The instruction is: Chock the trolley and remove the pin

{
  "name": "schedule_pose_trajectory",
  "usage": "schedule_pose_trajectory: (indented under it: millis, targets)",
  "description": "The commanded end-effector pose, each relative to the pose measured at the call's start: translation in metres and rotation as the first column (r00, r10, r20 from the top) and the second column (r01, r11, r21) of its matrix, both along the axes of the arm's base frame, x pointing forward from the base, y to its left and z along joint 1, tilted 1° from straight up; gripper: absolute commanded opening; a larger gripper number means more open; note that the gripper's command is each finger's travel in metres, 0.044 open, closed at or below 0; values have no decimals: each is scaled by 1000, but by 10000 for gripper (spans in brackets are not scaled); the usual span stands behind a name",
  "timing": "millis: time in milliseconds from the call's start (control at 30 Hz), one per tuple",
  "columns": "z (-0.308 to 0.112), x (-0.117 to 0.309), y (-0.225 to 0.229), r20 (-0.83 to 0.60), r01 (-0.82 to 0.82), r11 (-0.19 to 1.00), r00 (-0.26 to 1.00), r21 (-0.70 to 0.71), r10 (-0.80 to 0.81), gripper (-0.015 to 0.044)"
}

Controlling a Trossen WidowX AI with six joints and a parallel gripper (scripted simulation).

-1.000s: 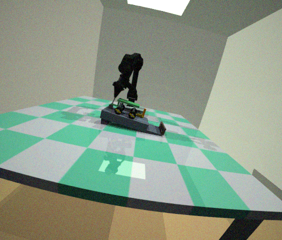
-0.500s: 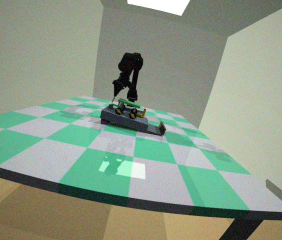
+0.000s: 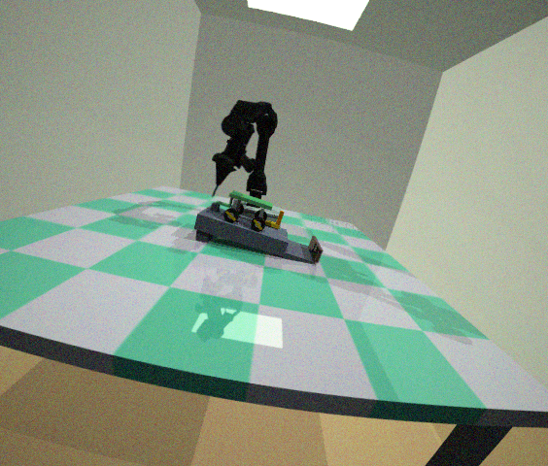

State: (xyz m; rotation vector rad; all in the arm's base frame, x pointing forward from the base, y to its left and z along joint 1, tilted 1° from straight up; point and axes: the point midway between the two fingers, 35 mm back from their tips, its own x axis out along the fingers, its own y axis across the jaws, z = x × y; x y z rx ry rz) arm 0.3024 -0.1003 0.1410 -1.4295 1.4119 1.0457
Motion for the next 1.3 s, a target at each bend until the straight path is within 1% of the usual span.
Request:
schedule_pose_trajectory:
  millis: [0, 233, 1067, 1267]
  targets:
    - [3, 2, -8, 6, -2, 1000, 1000, -5, 2, 0]
    - [4, -1, -12, 6, -2, 1000, 1000, -6, 2, 0]
    - [0, -78, -14, 0, -2, 1000, 1000, -6, 2, 0]
    - [-1, -82, -13, 0, -2, 1000, 1000, -6, 2, 0]
